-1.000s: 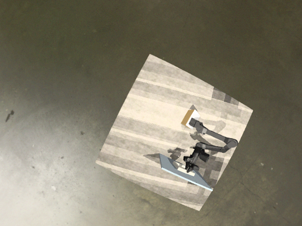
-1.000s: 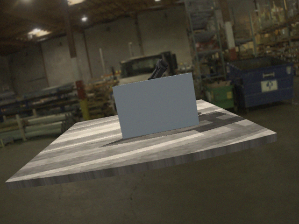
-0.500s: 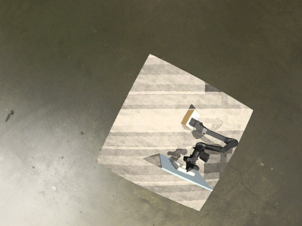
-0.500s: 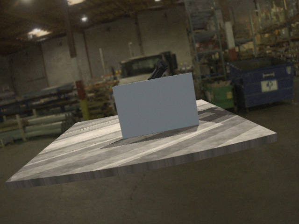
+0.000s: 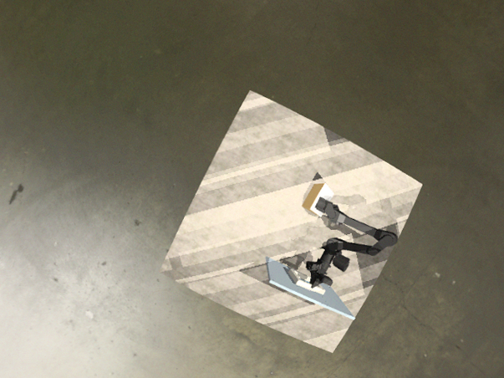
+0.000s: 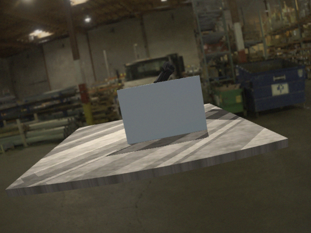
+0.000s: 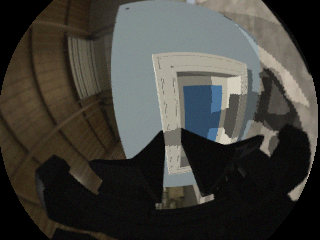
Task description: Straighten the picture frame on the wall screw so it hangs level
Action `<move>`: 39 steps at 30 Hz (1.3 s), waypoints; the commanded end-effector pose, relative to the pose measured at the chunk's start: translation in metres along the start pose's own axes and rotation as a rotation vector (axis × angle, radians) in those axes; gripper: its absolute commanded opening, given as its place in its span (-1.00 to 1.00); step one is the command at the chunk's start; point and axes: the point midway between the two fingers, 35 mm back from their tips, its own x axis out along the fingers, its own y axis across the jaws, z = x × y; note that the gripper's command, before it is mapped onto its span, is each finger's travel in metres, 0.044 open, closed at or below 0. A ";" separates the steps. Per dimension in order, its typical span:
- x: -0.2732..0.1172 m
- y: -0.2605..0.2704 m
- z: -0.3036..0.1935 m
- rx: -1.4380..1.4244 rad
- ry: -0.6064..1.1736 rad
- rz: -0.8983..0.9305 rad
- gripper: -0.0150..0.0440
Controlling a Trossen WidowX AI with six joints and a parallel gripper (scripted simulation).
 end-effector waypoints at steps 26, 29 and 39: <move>0.000 0.011 0.000 -0.002 0.001 0.004 -0.49; 0.000 0.012 0.000 -0.002 0.001 0.004 -0.49; 0.000 0.013 0.000 -0.002 0.001 0.004 -0.49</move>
